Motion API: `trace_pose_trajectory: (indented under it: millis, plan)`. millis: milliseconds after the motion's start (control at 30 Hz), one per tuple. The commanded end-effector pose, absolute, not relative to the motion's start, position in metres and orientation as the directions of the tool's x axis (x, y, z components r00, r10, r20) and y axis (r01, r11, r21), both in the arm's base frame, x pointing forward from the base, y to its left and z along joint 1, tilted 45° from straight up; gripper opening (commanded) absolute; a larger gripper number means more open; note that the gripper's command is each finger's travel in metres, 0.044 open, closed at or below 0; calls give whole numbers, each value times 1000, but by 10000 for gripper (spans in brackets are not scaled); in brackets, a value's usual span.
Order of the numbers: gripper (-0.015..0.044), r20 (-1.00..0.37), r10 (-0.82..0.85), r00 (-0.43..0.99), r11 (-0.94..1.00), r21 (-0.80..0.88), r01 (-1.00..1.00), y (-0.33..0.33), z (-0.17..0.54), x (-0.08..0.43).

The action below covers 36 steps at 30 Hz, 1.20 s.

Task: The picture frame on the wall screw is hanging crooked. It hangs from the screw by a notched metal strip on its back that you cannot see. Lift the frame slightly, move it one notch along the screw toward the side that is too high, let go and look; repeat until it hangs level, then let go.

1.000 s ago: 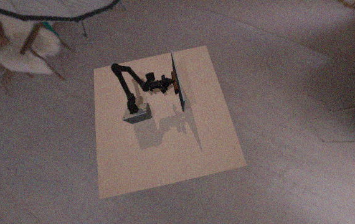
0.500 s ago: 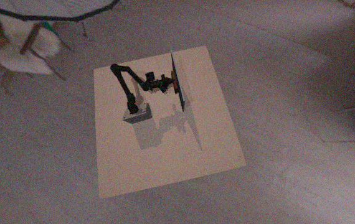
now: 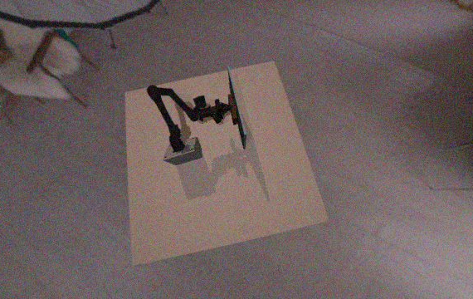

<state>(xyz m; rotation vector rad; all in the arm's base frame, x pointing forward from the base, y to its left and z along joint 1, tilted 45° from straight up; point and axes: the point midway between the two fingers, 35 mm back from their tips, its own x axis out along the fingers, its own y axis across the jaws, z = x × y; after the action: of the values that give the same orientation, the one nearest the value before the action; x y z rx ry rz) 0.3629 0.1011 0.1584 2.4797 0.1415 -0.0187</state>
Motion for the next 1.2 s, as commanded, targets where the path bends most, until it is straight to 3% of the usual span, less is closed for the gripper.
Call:
trace_pose_trajectory:
  millis: [0, 1167]
  plan:
    - [0, -42, 87, 995, -787, 610, 94, 98, 160, 364]
    - [0, -47, 97, 994, -785, 610, 105, 104, 155, 363]
